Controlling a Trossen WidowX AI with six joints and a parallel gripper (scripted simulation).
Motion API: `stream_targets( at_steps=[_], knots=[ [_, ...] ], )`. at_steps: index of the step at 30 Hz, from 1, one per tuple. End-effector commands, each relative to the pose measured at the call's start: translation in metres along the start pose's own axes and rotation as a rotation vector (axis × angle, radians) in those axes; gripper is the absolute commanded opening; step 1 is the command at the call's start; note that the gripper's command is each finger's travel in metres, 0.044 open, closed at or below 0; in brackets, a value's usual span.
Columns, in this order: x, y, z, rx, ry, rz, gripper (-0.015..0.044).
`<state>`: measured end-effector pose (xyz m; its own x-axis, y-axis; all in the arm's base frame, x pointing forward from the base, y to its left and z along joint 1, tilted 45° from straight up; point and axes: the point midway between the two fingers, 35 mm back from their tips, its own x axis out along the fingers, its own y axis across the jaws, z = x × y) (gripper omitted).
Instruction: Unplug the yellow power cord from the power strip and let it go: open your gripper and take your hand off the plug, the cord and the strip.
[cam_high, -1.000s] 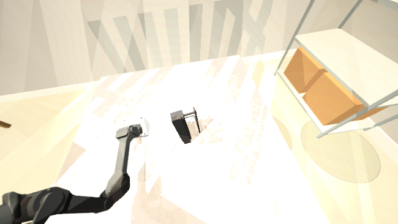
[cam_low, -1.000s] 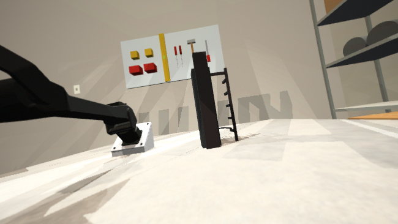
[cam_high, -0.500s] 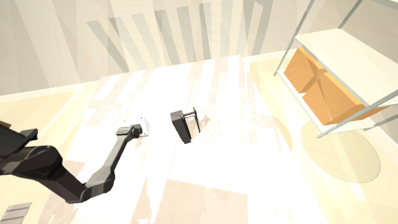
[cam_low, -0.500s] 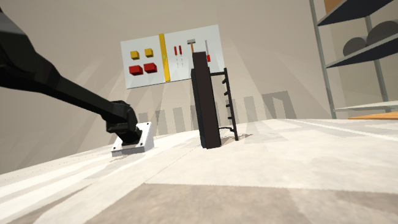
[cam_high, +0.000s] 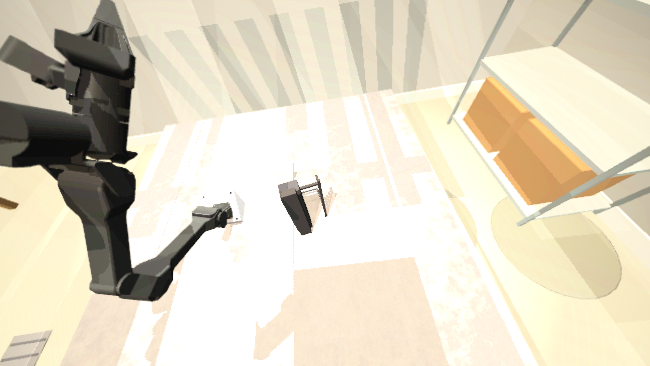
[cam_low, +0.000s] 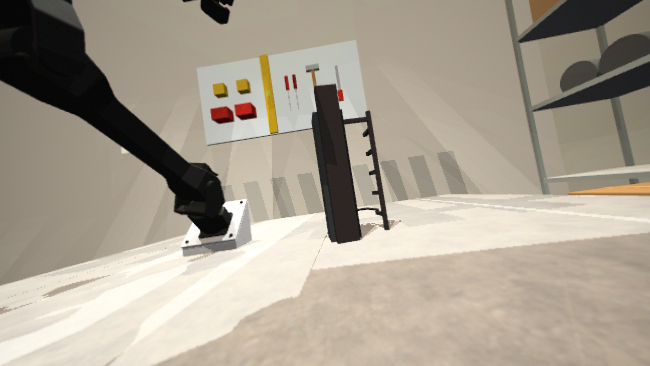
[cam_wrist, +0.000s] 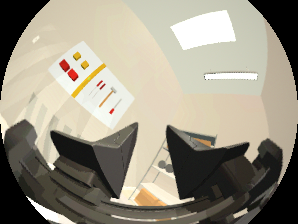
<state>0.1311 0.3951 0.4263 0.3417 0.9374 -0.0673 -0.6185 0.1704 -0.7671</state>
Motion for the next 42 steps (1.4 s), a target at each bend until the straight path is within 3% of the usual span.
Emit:
stream_targets(
  at_steps=[1, 12, 24, 33, 42],
  knots=[
    [0.021, 0.022, -0.065, -0.002, 0.219, 0.074, 0.0160],
    [0.018, 0.079, -0.237, -0.017, 0.796, 0.305, 0.0160],
    [-0.082, 0.137, -0.391, -0.028, 1.430, 0.700, 0.0160],
    [-0.195, 0.167, -0.449, -0.020, 1.830, 1.165, 0.0160],
    [-0.202, 0.168, -0.451, -0.018, 1.851, 1.204, 0.0160]
  ],
)
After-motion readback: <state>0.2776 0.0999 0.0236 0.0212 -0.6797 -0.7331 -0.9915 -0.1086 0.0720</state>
